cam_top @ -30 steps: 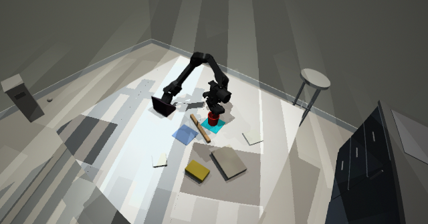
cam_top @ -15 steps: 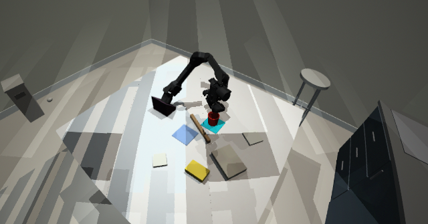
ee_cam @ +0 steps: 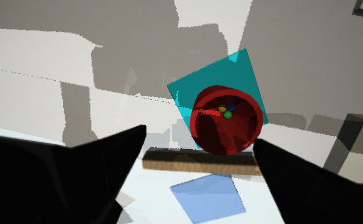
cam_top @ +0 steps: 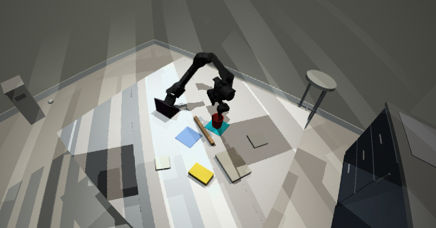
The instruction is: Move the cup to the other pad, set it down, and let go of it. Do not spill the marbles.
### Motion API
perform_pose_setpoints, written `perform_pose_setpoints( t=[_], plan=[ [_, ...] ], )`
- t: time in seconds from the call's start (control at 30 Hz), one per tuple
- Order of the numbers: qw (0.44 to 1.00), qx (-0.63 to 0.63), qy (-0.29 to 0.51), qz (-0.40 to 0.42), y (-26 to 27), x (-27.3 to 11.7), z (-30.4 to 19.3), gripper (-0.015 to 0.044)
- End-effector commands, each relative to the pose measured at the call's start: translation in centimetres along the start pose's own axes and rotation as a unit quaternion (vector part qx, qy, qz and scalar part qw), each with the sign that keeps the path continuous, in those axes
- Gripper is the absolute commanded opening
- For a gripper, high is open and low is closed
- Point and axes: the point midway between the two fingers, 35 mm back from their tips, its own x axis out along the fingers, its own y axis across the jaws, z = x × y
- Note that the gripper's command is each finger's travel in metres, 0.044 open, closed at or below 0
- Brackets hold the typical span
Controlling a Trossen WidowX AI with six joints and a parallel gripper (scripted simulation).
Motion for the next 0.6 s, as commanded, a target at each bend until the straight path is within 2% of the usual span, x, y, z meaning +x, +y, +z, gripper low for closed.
perform_pose_setpoints(
  t=[0.0,0.3,0.57],
  plan=[
    [1.0,0.002,-0.001,-0.008,-0.2,-1.6,0.0,0.044],
    [1.0,0.01,-0.003,-0.017,0.0,-4.7,0.0,0.044],
    [1.0,0.011,-0.005,-0.017,0.0,-4.4,0.1,0.044]
  ],
)
